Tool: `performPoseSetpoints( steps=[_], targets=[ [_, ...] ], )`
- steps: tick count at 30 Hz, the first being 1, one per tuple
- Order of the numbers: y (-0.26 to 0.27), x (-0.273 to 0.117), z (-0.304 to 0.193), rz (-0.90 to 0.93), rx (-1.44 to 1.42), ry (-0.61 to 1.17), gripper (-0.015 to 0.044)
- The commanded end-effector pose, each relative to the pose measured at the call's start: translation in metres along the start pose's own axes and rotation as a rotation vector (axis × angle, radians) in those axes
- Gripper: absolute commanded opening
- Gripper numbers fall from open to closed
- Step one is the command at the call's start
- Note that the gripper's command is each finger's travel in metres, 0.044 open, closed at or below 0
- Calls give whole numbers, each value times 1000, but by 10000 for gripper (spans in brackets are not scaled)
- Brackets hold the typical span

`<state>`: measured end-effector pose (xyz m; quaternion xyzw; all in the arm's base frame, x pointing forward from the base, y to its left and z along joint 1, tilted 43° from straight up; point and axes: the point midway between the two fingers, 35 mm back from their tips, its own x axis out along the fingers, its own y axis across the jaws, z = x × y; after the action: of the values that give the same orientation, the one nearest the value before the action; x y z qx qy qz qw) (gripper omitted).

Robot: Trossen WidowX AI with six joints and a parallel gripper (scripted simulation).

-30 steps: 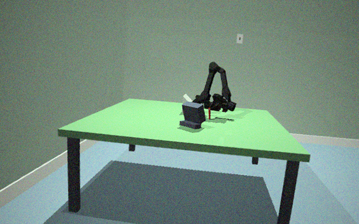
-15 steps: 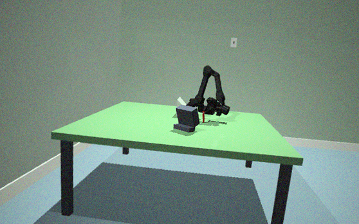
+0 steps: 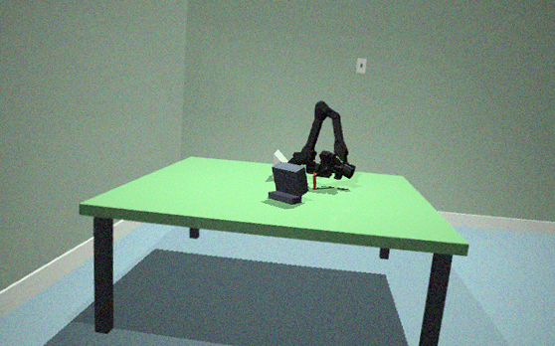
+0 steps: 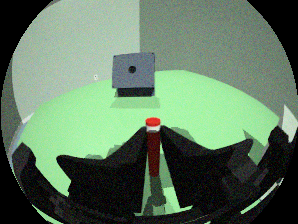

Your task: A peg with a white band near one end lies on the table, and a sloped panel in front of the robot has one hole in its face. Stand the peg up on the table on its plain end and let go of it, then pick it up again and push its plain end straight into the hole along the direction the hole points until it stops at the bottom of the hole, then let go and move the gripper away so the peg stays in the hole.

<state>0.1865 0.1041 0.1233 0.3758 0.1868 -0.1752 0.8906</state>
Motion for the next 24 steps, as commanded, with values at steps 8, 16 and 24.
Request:
performPoseSetpoints(
  steps=[8, 16, 24],
  targets=[
    [-1, -2, -3, 0, 2, -4, 49],
    [-1, -3, -4, 2, 6, -14, 49],
    [-1, -4, -4, 3, 10, -24, 49]
  ],
)
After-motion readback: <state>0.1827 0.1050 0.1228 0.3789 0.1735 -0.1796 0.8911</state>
